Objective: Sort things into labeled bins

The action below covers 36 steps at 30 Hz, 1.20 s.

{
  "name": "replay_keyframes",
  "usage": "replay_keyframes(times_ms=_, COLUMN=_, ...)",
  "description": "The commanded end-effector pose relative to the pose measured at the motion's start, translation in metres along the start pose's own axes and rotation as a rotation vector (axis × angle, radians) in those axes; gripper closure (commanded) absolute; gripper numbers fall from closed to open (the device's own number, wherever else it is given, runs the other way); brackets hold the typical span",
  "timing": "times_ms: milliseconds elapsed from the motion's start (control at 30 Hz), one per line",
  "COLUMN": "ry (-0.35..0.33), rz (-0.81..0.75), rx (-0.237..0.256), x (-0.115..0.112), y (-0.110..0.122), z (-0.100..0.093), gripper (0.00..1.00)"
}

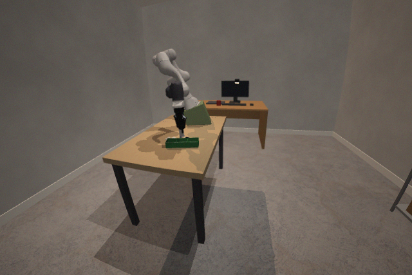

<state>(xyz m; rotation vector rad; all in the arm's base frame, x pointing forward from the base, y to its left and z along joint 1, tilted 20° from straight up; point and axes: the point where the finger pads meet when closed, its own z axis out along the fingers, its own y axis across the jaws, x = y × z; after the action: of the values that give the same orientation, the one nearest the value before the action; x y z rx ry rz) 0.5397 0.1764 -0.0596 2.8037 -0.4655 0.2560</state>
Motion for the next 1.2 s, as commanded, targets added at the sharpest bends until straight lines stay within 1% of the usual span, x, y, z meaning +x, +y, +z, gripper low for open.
replay_keyframes(times_ms=0, ry=0.004, rz=0.157, rx=0.001, x=-0.0007, y=-0.0020, z=0.0005, gripper=0.97)
replay_keyframes(times_ms=233, ry=0.001, rz=0.274, rx=-0.001, x=-0.0005, y=-0.0025, z=0.0005, gripper=0.97)
replay_keyframes(times_ms=300, ry=0.001, rz=0.274, rx=-0.001, x=-0.0005, y=-0.0025, z=0.0005, gripper=0.97)
replay_keyframes(times_ms=333, ry=0.000, rz=0.318, rx=-0.002, x=-0.0004, y=-0.0026, z=0.0005, gripper=0.97)
replay_keyframes(times_ms=800, ry=0.004, rz=0.549, rx=-0.004, x=-0.0004, y=-0.0028, z=0.0005, gripper=0.97)
replay_keyframes(times_ms=867, ry=0.004, rz=0.549, rx=-0.004, x=-0.0004, y=-0.0028, z=0.0005, gripper=0.97)
replay_keyframes(times_ms=900, ry=0.005, rz=0.593, rx=-0.003, x=-0.0005, y=-0.0027, z=0.0005, gripper=0.97)
replay_keyframes(times_ms=1167, ry=0.013, rz=0.722, rx=-0.002, x=-0.0011, y=-0.0024, z=0.0005, gripper=0.97)
